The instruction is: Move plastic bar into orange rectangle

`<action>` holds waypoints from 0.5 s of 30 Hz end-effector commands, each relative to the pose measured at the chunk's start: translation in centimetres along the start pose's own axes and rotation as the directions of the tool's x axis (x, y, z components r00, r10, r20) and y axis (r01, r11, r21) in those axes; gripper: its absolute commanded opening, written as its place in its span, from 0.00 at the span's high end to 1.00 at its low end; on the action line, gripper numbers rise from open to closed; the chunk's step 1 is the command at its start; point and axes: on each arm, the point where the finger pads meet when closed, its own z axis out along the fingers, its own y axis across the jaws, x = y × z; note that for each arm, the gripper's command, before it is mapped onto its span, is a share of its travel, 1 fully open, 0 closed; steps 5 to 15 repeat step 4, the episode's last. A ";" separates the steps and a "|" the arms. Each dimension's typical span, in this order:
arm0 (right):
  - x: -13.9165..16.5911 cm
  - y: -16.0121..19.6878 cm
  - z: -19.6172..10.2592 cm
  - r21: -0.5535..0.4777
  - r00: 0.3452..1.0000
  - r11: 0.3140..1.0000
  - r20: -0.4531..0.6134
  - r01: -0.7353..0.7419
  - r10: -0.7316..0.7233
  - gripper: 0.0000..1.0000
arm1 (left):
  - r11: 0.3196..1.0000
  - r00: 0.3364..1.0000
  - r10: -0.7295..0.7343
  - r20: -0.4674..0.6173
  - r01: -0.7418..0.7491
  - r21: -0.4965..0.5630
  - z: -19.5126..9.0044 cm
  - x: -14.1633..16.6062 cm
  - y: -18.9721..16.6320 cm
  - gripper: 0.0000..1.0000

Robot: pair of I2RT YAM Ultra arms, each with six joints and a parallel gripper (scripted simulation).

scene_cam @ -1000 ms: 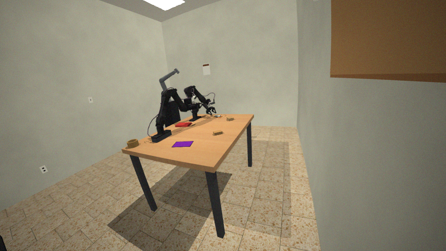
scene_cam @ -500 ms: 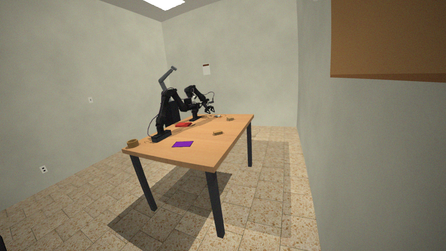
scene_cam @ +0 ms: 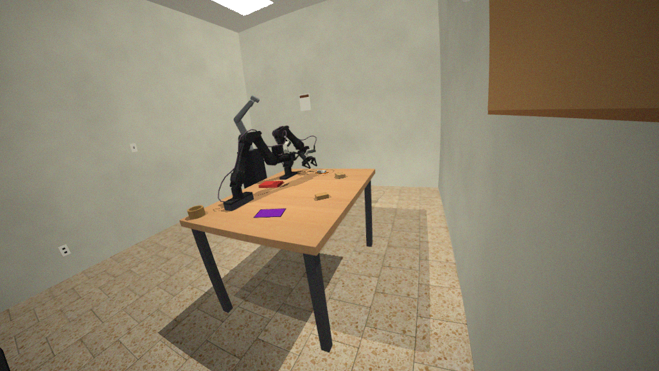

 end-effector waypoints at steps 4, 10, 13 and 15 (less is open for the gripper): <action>-2.0 0.0 0.1 0.000 0.999 1.000 0.045 0.002 -0.002 0.43 | 0.999 0.999 0.028 0.037 -0.027 -0.019 -0.6 -1.3 1.1 0.00; -2.0 0.0 0.1 0.000 0.999 1.000 0.045 0.002 -0.002 0.43 | 0.999 0.999 0.028 0.037 -0.027 -0.019 -0.6 -1.3 1.1 0.00; -2.0 0.0 0.1 0.000 0.999 1.000 0.045 0.002 -0.002 0.43 | 0.999 0.999 0.028 0.037 -0.027 -0.019 -0.6 -1.3 1.1 0.00; -2.0 0.0 0.1 0.000 0.999 1.000 0.045 0.002 -0.002 0.43 | 0.999 0.999 0.028 0.037 -0.027 -0.019 -0.6 -1.3 1.1 0.00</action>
